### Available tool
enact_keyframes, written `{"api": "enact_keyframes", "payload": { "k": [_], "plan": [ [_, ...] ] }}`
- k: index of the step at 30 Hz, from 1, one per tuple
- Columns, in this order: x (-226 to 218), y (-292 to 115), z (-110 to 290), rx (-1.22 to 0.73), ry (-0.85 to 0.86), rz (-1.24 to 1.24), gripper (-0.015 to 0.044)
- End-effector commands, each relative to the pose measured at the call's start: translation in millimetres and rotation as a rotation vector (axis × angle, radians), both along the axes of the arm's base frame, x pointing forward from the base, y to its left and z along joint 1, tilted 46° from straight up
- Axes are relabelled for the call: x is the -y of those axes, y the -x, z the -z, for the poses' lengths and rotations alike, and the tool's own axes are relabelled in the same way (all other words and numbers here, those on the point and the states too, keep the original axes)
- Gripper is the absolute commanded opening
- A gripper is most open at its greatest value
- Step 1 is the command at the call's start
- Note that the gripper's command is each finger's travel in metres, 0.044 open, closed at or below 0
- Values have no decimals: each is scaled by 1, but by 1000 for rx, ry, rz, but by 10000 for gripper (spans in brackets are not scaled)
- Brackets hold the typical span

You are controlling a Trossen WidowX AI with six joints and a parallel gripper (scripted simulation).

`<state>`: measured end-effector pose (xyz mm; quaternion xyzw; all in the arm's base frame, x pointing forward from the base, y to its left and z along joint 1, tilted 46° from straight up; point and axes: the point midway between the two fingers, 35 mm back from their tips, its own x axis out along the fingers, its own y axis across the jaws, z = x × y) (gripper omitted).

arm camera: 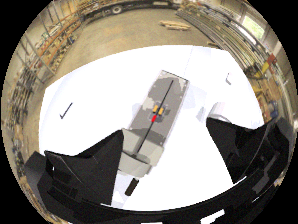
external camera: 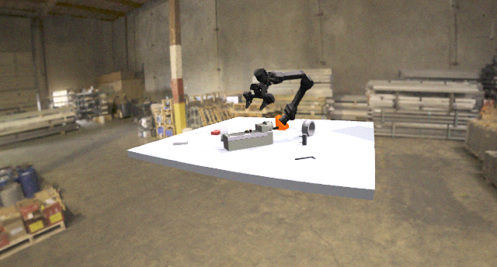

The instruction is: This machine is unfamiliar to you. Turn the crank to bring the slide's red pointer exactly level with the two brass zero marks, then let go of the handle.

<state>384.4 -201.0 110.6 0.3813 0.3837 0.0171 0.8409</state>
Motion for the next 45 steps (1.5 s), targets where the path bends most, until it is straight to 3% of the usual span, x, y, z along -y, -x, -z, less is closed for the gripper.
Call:
{"api": "enact_keyframes", "payload": {
  "k": [1, 6, 15, 34, 45],
  "plan": [
    [16, -8, 12, 84, 33, -70, 440],
    [24, -11, 21, 133, 52, -108, 440],
    [-9, -18, 55, 137, 53, -110, 440],
    [-9, -18, 54, 137, 53, -110, 440],
    [22, -12, 22, 135, 52, -111, 440]
  ]
}}
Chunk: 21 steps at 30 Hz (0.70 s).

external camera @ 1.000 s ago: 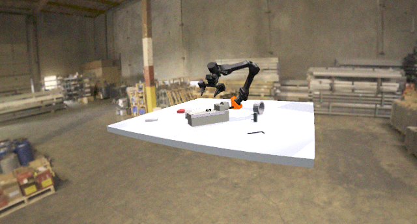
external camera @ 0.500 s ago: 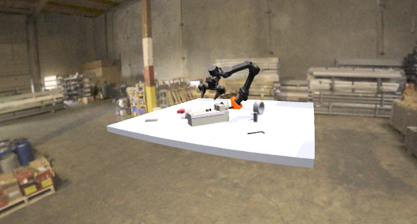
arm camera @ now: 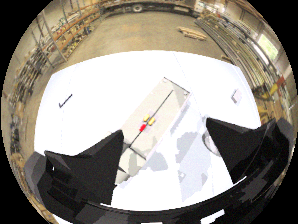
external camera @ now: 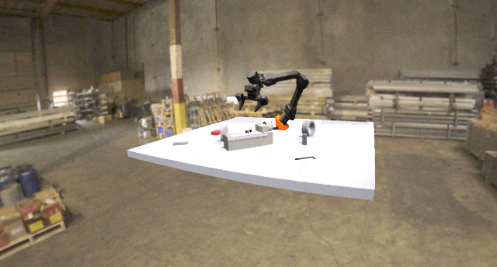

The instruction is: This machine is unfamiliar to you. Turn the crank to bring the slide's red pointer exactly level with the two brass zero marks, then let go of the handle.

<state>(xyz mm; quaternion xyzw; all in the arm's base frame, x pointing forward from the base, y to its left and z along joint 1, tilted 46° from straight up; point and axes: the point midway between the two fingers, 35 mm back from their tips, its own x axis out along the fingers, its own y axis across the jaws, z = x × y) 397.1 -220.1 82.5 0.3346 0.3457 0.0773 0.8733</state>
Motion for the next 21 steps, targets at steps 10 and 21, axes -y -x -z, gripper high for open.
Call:
{"api": "enact_keyframes", "payload": {
  "k": [10, 21],
  "plan": [
    [-31, 18, -39, -188, -73, 163, 440],
    [-70, 52, -70, -360, -133, 397, 440]
  ]
}}
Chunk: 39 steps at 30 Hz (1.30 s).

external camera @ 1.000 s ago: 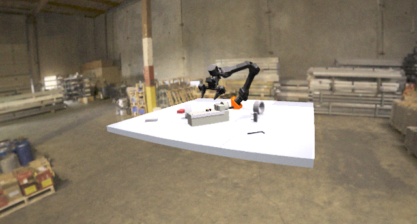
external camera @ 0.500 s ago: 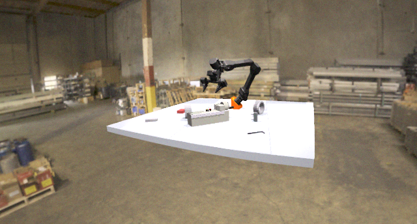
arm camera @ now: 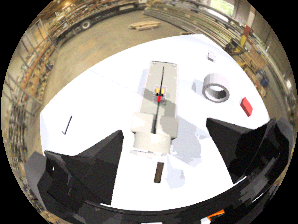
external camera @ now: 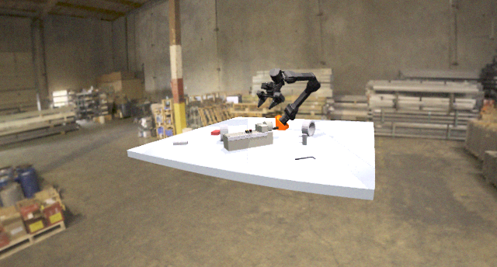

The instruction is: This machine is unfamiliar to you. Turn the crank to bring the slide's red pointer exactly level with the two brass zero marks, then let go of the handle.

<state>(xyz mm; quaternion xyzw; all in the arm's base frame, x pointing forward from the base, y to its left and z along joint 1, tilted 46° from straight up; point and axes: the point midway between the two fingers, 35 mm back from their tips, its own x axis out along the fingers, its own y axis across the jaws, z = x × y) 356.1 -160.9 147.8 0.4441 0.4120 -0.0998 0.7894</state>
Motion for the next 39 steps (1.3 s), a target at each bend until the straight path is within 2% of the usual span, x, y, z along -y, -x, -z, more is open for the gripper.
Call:
{"api": "enact_keyframes", "payload": {
  "k": [1, 8, 14, 33, 39],
  "plan": [
    [-14, 15, -7, -62, -19, 89, 440],
    [-33, 41, -21, -136, -35, 238, 440],
    [-33, 41, -21, -136, -35, 238, 440],
    [-90, 31, 35, -136, -37, 241, 440],
    [-97, 30, 41, -135, -38, 241, 440]
  ]
}}
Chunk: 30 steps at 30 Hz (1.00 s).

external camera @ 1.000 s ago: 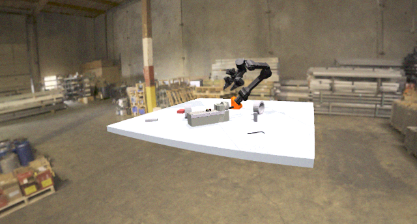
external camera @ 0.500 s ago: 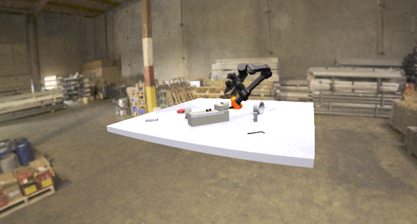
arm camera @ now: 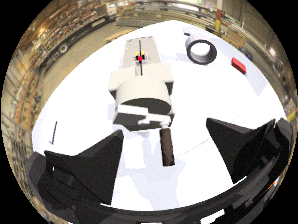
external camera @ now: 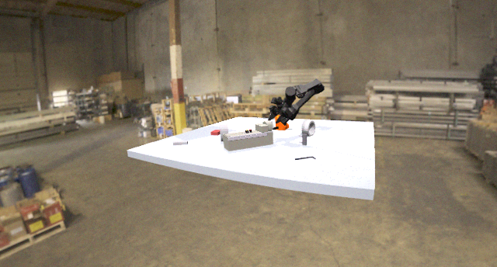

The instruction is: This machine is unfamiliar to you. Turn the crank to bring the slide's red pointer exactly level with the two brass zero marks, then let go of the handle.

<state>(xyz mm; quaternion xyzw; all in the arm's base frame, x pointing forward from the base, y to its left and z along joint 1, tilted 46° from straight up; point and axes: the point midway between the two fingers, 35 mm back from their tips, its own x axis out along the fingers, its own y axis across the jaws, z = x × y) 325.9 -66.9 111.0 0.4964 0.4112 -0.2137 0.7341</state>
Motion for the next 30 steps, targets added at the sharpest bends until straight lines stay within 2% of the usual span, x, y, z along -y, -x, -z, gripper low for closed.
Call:
{"api": "enact_keyframes", "payload": {
  "k": [1, 30],
  "plan": [
    [-4, 0, 5, 0, 1, 6, 440],
    [-37, -7, 38, 0, -1, 6, 440]
  ]
}}
